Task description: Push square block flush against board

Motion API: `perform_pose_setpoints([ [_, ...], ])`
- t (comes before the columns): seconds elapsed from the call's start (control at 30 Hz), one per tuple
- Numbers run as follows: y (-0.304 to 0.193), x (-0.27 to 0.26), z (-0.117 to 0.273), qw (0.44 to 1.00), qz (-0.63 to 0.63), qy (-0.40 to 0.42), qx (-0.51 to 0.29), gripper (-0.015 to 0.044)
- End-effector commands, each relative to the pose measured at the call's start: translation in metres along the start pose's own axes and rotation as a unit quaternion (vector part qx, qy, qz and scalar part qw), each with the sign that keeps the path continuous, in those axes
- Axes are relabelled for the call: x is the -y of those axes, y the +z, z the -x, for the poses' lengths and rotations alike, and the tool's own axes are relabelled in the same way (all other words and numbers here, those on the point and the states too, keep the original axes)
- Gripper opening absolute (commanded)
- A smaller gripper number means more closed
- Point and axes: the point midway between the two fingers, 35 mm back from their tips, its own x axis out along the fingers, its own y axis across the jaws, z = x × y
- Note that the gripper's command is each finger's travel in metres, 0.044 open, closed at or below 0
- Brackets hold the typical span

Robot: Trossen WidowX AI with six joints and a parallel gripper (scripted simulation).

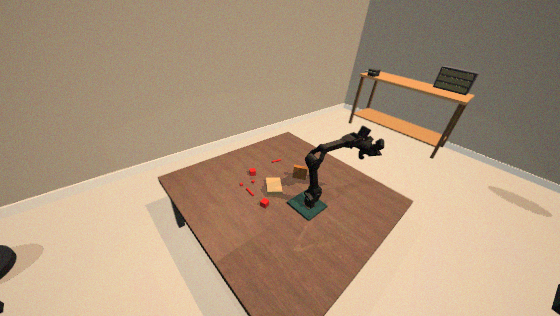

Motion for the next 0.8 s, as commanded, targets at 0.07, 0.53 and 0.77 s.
perform_pose_setpoints([
  [0.07,0.035,-0.054,0.003,0.996,-0.011,0.086,0.032,0.0],
  [0.53,0.094,-0.203,0.06,0.948,-0.017,0.315,0.041,0.0],
  [0.77,0.103,-0.275,0.112,0.91,-0.001,0.416,0.005,0.0],
])
